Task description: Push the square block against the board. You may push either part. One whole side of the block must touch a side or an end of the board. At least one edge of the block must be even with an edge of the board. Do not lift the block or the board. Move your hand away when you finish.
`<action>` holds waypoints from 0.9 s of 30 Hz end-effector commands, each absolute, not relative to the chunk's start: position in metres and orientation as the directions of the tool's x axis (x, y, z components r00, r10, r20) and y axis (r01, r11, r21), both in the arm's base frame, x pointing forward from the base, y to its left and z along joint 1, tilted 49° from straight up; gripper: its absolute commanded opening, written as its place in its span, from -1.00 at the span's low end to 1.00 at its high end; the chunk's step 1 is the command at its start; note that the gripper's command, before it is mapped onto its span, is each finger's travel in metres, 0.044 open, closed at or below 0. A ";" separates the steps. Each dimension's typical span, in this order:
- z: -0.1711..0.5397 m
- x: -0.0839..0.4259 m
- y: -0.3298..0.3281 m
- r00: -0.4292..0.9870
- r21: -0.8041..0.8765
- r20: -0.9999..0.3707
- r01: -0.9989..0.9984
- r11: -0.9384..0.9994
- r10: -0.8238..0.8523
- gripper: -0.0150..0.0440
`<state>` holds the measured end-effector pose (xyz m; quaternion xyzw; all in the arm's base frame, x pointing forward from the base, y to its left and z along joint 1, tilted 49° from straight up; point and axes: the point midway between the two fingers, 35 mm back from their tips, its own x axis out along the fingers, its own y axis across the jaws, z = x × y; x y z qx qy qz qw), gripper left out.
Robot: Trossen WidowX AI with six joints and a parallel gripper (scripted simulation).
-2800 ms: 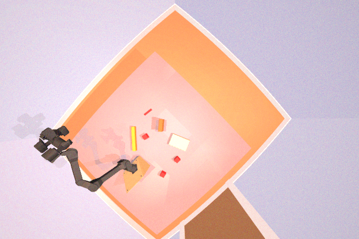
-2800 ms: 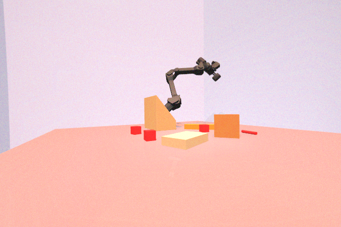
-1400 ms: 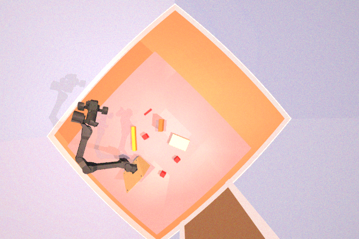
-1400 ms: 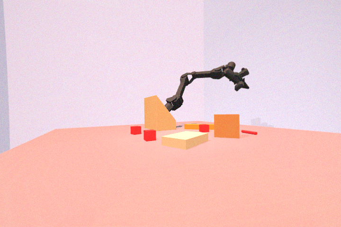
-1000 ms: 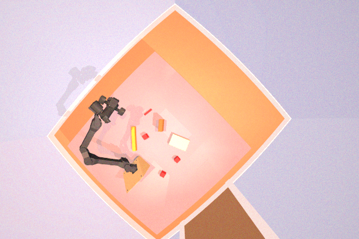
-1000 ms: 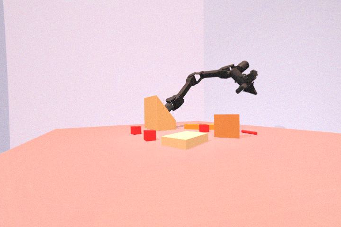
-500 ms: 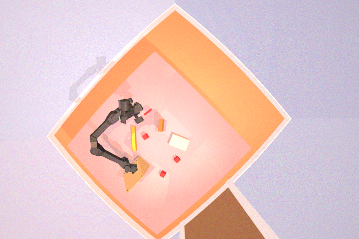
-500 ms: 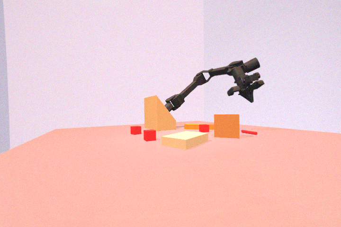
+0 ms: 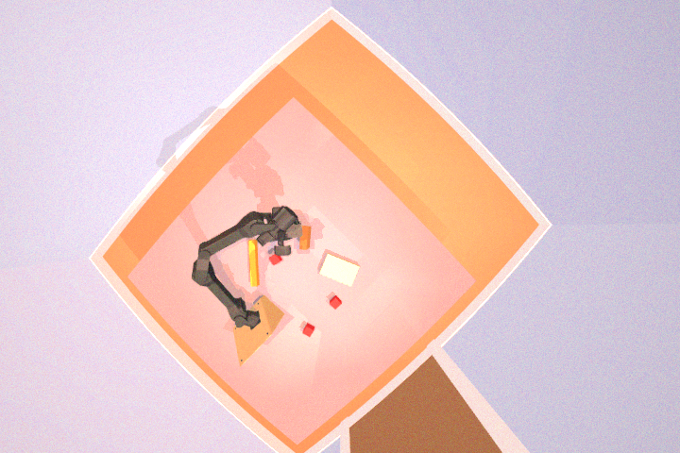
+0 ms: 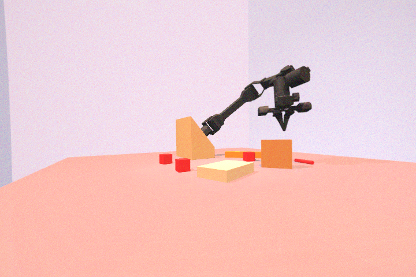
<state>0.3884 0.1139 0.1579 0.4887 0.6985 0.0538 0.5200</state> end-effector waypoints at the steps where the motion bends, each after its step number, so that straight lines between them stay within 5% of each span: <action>1: 0.139 0.385 0.097 -0.050 0.517 -0.663 0.691 0.505 0.747 -0.49; 27: 0.090 0.391 0.122 -0.081 0.487 -0.655 0.714 0.502 0.752 -0.49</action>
